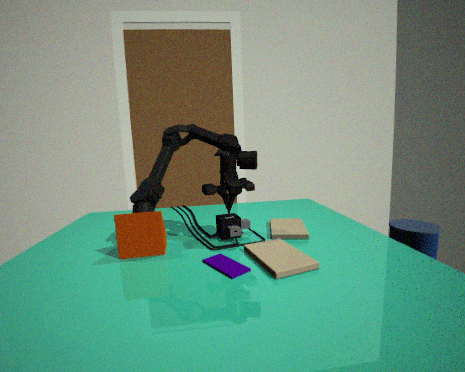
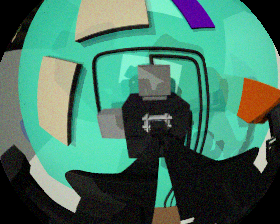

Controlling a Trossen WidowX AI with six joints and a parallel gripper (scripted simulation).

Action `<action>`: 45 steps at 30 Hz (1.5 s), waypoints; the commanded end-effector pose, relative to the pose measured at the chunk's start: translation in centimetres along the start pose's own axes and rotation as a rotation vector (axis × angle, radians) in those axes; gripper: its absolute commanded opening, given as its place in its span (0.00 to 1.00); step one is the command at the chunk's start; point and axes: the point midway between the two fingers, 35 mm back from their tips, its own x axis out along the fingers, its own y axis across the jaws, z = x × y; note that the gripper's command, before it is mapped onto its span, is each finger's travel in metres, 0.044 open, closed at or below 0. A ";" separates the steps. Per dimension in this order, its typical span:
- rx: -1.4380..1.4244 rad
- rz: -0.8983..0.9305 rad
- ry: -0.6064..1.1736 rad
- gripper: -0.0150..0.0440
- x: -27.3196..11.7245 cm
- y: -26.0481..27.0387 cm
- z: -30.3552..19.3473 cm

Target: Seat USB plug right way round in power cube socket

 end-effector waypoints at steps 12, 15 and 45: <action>0.002 0.001 0.003 0.25 0.3 0.0 0.0; 0.002 0.001 0.003 0.25 0.3 0.0 0.0; 0.004 0.005 0.000 0.42 0.1 0.0 0.1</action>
